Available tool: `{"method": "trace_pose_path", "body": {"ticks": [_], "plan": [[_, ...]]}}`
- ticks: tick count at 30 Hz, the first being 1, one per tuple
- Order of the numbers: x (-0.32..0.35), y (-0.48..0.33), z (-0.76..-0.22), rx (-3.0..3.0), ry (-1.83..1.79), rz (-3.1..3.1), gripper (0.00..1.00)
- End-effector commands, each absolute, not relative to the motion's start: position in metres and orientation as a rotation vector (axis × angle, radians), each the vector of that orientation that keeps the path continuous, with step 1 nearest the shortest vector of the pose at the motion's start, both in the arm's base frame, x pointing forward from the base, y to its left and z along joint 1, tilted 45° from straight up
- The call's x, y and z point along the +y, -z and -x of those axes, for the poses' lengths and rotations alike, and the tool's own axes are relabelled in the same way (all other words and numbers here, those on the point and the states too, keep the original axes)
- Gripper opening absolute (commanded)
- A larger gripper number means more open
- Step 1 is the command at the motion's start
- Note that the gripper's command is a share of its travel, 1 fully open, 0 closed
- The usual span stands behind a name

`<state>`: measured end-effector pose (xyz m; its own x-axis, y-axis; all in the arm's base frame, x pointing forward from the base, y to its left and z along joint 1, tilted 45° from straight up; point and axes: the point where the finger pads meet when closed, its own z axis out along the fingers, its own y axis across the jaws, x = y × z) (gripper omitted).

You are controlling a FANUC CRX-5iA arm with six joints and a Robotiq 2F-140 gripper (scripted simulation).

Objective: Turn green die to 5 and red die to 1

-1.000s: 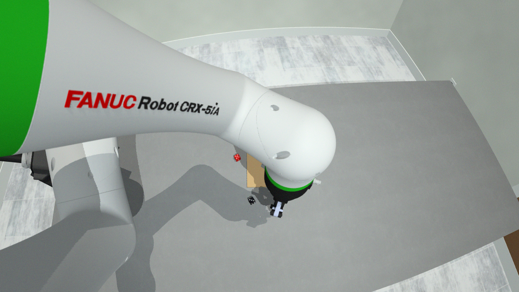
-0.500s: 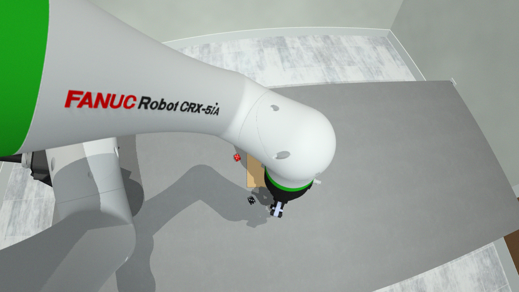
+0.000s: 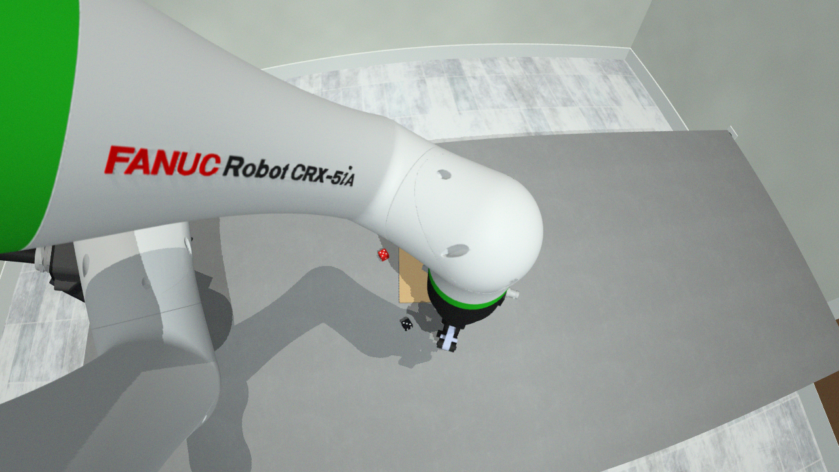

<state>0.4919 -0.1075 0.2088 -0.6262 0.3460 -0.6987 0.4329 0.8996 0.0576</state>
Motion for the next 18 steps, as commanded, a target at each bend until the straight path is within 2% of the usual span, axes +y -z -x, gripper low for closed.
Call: {"method": "trace_pose_path", "body": {"ticks": [1, 18], "plan": [[-0.1074, -0.2090, -0.4920, 2.304, 0.148, -0.554, 0.19], [-0.1096, -0.2030, -0.4974, 2.304, 0.148, -0.554, 0.19]]}}
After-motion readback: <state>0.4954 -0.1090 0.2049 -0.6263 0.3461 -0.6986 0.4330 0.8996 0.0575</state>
